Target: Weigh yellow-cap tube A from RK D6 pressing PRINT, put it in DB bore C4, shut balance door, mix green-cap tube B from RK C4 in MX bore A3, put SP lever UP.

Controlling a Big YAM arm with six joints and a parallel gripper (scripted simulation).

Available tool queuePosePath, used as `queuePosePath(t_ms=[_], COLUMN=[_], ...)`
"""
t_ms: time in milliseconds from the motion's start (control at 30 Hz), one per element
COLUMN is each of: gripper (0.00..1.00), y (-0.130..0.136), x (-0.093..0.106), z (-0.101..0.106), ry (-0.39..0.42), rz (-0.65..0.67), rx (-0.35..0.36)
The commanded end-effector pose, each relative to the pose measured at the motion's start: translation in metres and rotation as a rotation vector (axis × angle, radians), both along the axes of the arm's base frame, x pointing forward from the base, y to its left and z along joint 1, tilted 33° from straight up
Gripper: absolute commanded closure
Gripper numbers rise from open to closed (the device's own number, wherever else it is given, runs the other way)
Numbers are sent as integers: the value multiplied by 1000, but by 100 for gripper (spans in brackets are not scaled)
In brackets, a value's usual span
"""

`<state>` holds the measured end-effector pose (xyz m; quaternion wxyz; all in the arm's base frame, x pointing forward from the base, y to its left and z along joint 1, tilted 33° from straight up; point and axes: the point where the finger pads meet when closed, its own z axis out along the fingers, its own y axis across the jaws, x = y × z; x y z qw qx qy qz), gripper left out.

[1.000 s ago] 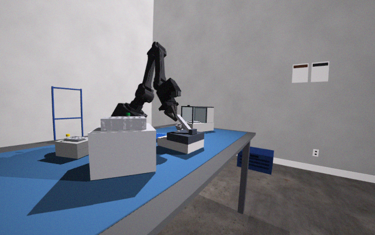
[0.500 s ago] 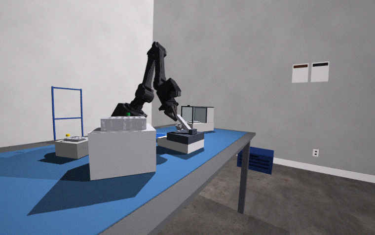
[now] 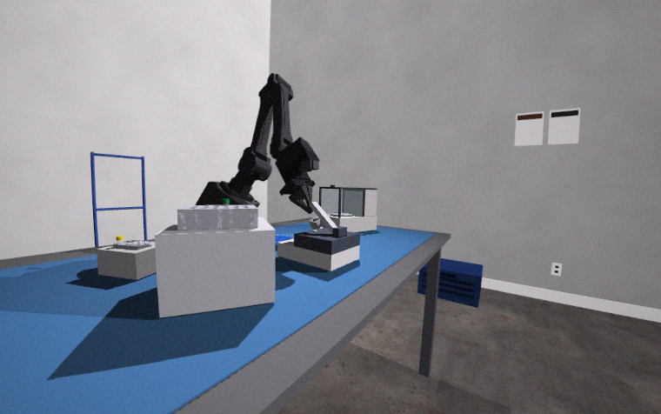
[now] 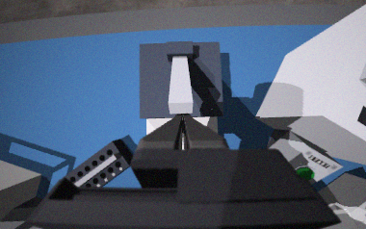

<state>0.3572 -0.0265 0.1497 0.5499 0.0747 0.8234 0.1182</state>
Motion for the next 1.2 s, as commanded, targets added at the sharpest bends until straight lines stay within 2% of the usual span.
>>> queuePosePath(t_ms=[0, 67, 100, 300, 367, 433, 600, 667, 867, 900, 933, 1167], gripper=[100, 100, 100, 100, 100, 100, 100, 100, 100, 100, 100, 100], y=[6, 5, 5, -4, -3, -3, -4, -4, -3, -6, -6, -4], x=[16, 17, 15, 13, 5, 1, 4, 1, 0, 9, 10, 1], z=[42, 41, 34, 43, 20, 12, 22, 17, 17, 37, 38, 21], ry=[-102, -94, -64, -74, -27, -16, -57, -50, -54, -91, -92, -64], rz=[30, 31, 30, 11, 10, 9, 9, 9, 11, 10, 10, 10], rx=[-17, -19, -15, -24, -12, -10, -20, -18, -19, -29, -29, -22])
